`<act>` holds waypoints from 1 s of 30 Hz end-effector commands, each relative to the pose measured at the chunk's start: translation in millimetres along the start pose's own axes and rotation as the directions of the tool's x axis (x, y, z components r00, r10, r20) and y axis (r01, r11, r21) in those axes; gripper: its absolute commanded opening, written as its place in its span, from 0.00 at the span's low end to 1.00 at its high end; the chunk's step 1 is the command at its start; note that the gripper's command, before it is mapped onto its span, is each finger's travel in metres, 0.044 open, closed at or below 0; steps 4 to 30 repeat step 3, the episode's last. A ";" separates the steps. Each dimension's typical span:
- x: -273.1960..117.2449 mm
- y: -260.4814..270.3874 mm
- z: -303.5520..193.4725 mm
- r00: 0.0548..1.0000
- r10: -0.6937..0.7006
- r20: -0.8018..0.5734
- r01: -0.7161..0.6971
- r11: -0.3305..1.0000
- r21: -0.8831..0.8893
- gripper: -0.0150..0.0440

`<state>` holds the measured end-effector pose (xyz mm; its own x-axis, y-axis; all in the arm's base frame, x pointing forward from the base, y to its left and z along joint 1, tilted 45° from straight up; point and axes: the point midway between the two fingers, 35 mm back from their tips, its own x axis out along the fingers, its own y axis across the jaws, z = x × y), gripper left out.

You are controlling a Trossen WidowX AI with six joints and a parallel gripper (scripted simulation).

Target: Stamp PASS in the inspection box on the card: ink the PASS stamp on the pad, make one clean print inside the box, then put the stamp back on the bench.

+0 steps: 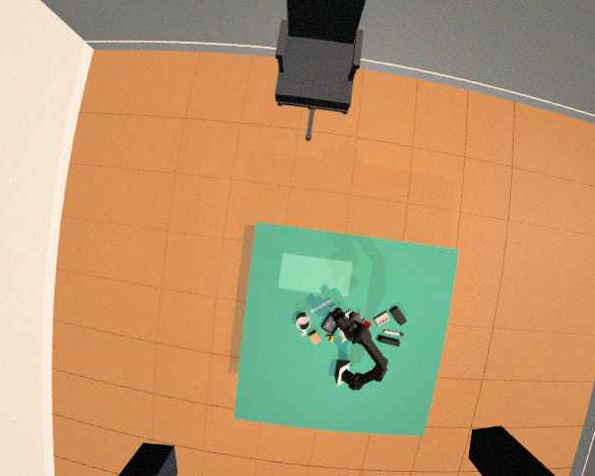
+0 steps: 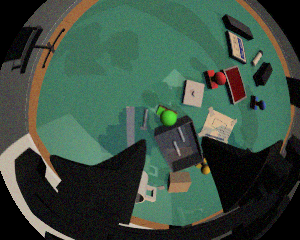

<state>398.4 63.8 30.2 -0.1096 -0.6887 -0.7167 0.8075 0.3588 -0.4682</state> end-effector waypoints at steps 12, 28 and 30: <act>0.0 0.0 0.0 1.000 0.000 0.000 0.000 1.000 0.000 0.71; 0.0 0.0 0.0 1.000 0.000 0.000 0.000 1.000 0.000 0.71; 0.0 0.0 0.0 1.000 0.000 0.000 0.000 1.000 0.000 0.71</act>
